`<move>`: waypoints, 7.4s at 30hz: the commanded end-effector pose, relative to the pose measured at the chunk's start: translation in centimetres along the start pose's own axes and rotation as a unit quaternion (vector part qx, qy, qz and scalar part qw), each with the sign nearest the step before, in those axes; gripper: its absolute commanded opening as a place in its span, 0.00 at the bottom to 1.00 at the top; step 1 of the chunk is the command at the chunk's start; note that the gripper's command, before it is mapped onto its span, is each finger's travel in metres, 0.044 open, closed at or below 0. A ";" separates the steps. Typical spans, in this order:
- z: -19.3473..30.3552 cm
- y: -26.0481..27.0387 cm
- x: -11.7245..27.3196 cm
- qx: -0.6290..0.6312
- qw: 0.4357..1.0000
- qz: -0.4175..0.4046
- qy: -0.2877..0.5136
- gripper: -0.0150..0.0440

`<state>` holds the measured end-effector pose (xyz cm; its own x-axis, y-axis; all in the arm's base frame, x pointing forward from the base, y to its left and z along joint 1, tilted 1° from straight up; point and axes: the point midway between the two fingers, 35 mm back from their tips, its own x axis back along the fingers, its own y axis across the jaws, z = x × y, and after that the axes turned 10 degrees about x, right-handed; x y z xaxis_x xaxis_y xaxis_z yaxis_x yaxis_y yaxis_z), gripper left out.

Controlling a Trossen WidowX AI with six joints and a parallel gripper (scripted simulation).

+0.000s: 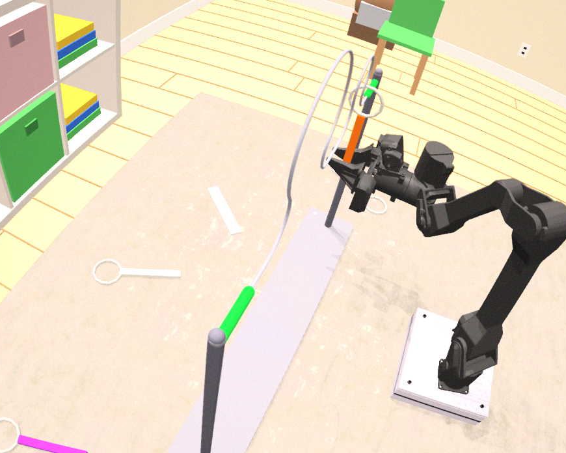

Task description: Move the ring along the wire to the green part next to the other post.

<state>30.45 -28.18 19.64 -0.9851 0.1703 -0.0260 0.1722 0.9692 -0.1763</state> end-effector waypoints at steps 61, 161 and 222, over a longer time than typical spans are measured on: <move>-1.9 -0.3 0.0 0.000 1.000 0.005 0.000 0.00; -12.4 15.6 4.4 -0.441 0.880 -0.097 0.147 0.00; -26.3 14.8 6.4 -0.736 0.627 -0.209 0.150 0.00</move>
<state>26.73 -7.83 42.63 -0.9395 -0.3369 -0.0614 -0.0697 0.0126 0.9975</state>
